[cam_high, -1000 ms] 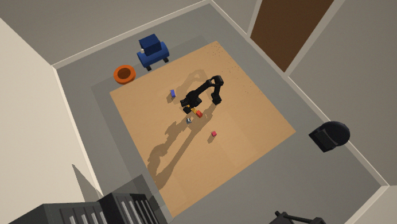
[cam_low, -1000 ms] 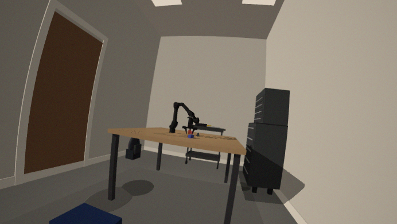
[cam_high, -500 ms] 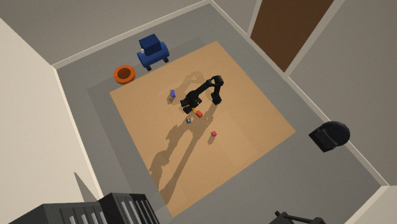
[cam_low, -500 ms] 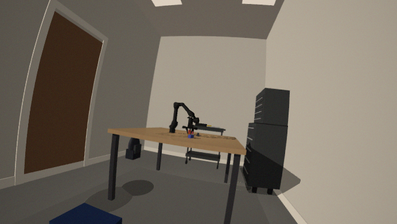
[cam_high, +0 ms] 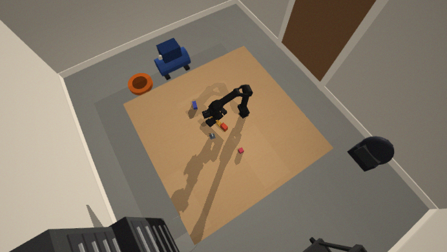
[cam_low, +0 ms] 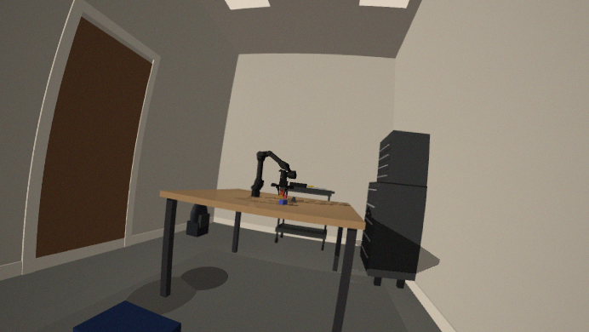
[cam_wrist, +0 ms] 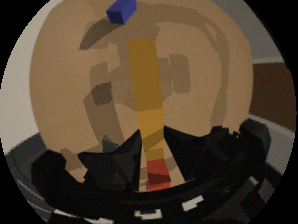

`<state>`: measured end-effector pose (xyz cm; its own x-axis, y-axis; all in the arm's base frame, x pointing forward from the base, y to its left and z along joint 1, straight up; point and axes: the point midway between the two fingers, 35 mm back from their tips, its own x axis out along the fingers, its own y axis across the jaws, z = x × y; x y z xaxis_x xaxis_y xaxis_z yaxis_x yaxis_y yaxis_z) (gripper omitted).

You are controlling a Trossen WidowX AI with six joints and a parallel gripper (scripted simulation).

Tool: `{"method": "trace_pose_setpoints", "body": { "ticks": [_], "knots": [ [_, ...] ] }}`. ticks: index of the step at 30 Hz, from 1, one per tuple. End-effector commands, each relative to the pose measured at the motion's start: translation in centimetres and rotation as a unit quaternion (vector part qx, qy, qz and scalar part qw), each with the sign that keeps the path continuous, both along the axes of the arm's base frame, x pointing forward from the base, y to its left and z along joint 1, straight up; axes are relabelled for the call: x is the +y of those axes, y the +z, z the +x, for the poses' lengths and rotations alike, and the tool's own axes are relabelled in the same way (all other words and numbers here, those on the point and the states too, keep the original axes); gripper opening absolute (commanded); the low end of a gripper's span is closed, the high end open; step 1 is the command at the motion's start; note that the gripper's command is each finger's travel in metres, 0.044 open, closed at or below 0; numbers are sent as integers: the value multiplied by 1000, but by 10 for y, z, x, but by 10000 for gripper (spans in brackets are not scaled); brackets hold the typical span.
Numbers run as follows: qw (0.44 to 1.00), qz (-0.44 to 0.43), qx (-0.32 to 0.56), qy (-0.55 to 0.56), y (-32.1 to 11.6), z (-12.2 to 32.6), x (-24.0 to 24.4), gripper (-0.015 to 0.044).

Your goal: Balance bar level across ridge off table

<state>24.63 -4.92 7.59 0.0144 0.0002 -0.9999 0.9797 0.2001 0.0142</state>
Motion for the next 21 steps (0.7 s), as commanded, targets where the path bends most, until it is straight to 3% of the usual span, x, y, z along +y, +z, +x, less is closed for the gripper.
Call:
{"method": "trace_pose_setpoints", "body": {
  "ticks": [1, 21],
  "knots": [
    [1000, -1, -4, 1, 12, 1, 0, 0],
    [1000, -2, -4, 2, 62, -4, 0, 0]
  ]
}}
